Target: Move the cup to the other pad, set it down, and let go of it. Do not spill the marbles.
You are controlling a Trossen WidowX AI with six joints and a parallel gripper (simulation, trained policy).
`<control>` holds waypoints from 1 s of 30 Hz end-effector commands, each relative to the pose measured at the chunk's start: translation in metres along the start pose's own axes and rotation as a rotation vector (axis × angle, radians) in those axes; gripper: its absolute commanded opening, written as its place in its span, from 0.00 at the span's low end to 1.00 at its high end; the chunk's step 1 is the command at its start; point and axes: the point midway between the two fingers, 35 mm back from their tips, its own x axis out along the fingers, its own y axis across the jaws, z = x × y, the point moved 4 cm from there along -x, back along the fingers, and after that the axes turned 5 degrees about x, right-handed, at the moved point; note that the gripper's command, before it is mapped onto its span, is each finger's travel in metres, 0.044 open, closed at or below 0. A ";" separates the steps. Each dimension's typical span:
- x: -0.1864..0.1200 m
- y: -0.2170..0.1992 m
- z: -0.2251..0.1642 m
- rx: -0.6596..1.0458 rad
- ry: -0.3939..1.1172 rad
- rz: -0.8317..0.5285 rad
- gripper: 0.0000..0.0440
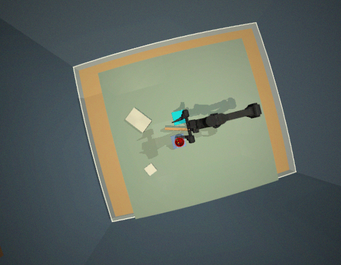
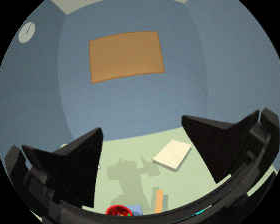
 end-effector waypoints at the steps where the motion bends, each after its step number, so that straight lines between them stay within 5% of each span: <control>1: 0.000 0.001 0.001 0.000 0.001 0.003 0.85; 14: 0.008 0.009 0.003 0.031 0.091 0.016 0.11; 21: 0.016 0.016 0.005 0.083 0.156 0.033 0.26; 30: 0.026 0.027 0.007 0.159 0.252 0.048 0.26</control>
